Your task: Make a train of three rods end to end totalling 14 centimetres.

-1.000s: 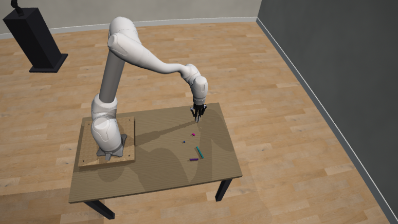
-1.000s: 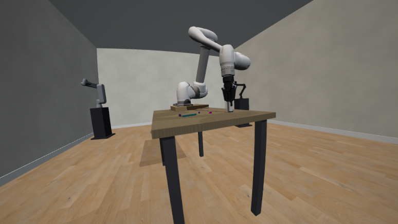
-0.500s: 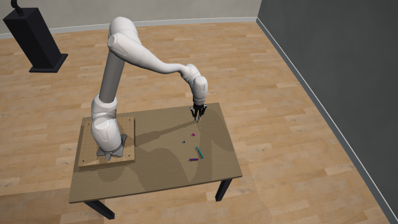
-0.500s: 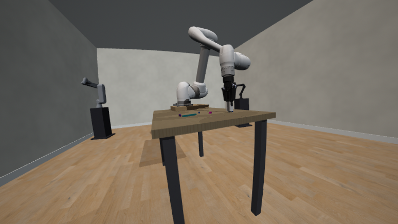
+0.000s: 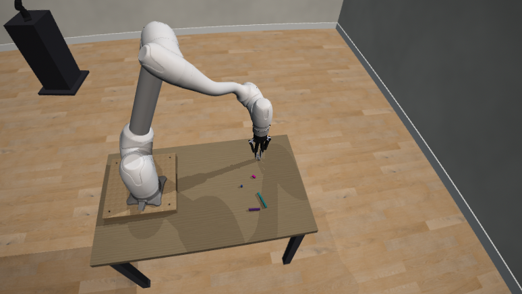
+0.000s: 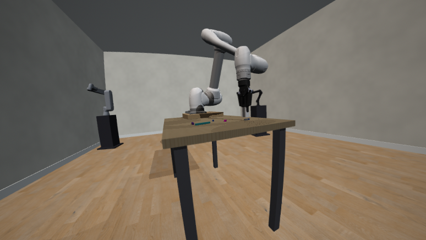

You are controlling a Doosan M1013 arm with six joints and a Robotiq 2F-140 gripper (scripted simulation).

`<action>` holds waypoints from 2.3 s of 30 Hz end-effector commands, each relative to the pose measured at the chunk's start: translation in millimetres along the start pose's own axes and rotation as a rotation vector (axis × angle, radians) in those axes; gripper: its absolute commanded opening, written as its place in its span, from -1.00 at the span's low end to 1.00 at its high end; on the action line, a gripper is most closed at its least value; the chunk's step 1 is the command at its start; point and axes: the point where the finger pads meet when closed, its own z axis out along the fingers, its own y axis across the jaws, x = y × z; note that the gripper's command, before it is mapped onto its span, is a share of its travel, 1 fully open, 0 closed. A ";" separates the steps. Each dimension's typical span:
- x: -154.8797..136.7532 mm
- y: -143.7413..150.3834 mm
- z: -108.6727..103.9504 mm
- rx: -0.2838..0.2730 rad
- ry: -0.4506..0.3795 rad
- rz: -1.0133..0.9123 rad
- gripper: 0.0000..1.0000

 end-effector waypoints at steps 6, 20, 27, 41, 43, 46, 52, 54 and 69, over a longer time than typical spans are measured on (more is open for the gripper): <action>-2.0 1.7 -48.4 -0.004 -0.004 -0.005 -0.71; -1.9 1.6 -73.8 -0.004 -0.004 -0.005 1.00; -1.9 1.6 -73.8 -0.004 -0.004 -0.005 1.00; -1.9 1.6 -73.8 -0.004 -0.004 -0.005 1.00; -1.9 1.6 -73.8 -0.004 -0.004 -0.005 1.00; -1.9 1.6 -73.8 -0.004 -0.004 -0.005 1.00; -1.9 1.6 -73.8 -0.004 -0.004 -0.005 1.00; -1.9 1.6 -73.8 -0.004 -0.004 -0.005 1.00; -1.9 1.6 -73.8 -0.004 -0.004 -0.005 1.00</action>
